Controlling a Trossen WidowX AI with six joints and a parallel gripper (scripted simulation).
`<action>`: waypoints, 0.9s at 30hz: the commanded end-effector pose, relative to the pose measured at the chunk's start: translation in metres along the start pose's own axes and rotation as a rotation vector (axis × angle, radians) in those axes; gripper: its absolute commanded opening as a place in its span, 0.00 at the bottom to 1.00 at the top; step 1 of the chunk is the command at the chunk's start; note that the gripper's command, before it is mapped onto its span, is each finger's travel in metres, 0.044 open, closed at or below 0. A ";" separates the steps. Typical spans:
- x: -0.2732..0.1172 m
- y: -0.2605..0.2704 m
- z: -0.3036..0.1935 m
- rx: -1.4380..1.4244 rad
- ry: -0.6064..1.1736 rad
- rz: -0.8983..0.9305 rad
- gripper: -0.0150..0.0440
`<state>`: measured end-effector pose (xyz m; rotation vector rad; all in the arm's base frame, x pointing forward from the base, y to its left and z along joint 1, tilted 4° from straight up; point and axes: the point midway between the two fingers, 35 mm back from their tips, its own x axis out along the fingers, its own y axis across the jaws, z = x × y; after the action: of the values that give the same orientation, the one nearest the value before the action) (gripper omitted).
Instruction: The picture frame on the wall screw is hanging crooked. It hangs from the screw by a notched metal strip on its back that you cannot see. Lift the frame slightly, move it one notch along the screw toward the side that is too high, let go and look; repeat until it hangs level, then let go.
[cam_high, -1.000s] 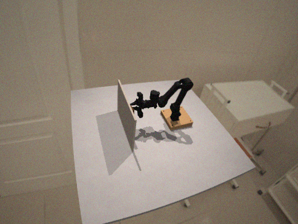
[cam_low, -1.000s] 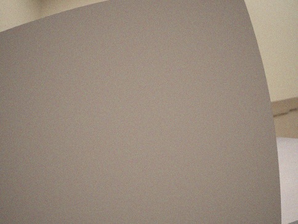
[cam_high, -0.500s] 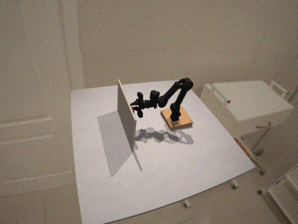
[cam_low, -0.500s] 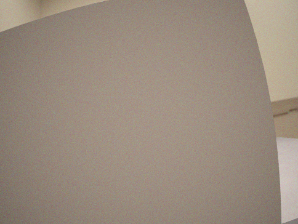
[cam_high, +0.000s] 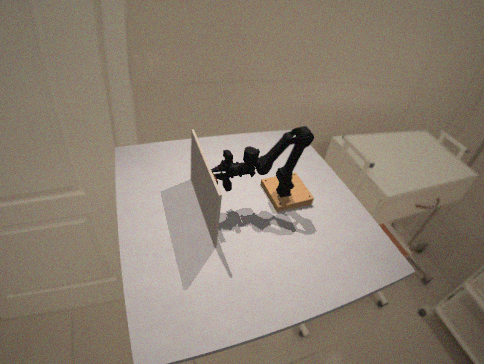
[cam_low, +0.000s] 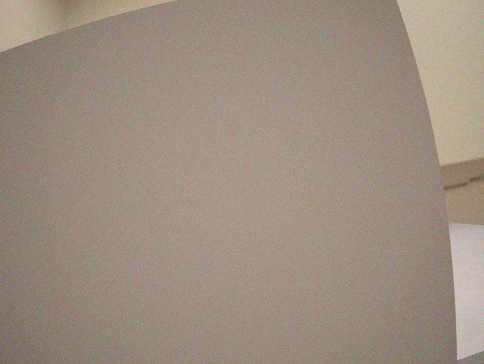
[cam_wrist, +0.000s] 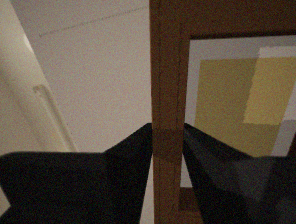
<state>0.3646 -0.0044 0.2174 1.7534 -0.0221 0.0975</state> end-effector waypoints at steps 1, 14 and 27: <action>0.000 0.000 0.000 -0.024 -0.001 0.001 0.25; 0.000 -0.001 0.000 -0.097 -0.002 0.001 0.25; 0.000 -0.001 0.000 -0.160 -0.002 0.000 0.25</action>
<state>0.3647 -0.0038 0.2169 1.6107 -0.0285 0.0925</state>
